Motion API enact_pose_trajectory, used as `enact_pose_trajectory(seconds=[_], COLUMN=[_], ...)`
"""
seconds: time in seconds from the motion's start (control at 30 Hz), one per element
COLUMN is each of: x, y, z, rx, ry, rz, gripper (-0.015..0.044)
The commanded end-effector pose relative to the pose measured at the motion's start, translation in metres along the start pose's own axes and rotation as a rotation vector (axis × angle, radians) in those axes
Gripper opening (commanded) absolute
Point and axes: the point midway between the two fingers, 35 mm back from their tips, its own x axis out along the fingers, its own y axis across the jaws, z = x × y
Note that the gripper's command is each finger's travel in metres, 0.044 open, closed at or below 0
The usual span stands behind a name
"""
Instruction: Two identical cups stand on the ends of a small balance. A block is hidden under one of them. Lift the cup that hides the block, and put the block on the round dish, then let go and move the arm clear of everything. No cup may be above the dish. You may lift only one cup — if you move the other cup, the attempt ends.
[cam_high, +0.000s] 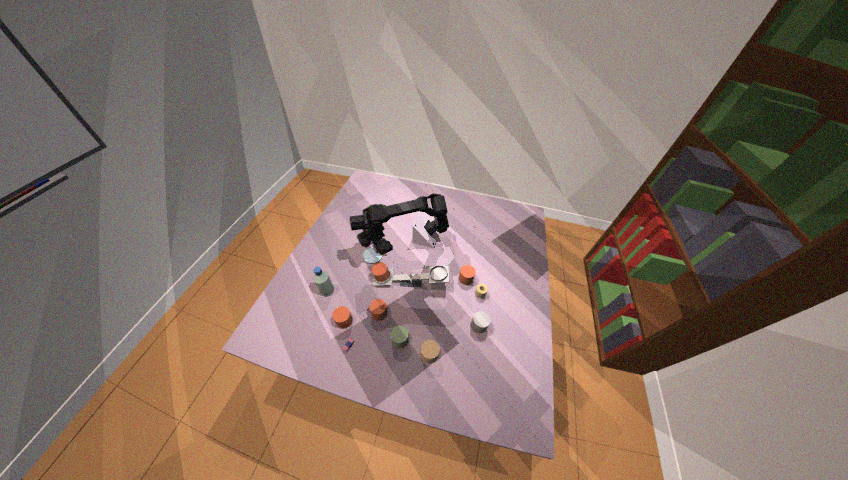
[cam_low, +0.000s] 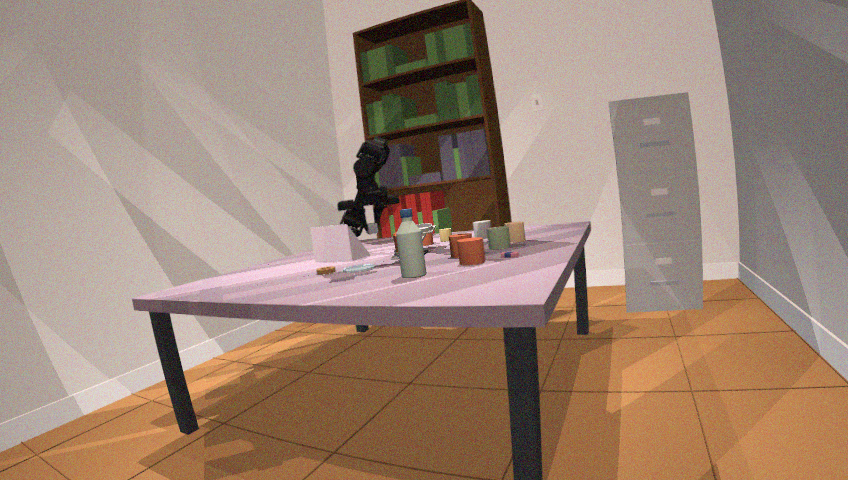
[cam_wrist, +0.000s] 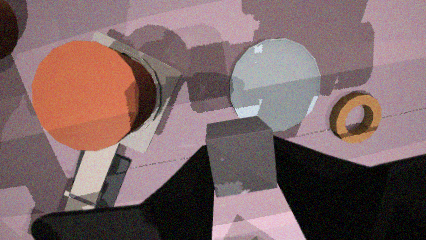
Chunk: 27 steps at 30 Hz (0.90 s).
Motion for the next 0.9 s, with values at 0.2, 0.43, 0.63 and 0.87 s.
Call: enact_pose_trajectory(seconds=[0.2, 0.43, 0.63, 0.87], x=[0.023, 0.037, 0.053, 0.079], y=[-0.038, -0.060, -0.059, -0.059], z=[0.006, 0.007, 0.007, 0.005], rx=[-0.012, -0.017, -0.017, -0.018], ry=[0.027, 0.041, 0.041, 0.041], rz=[0.007, 0.014, 0.014, 0.015], gripper=[0.0000, 0.0000, 0.0000, 0.0000])
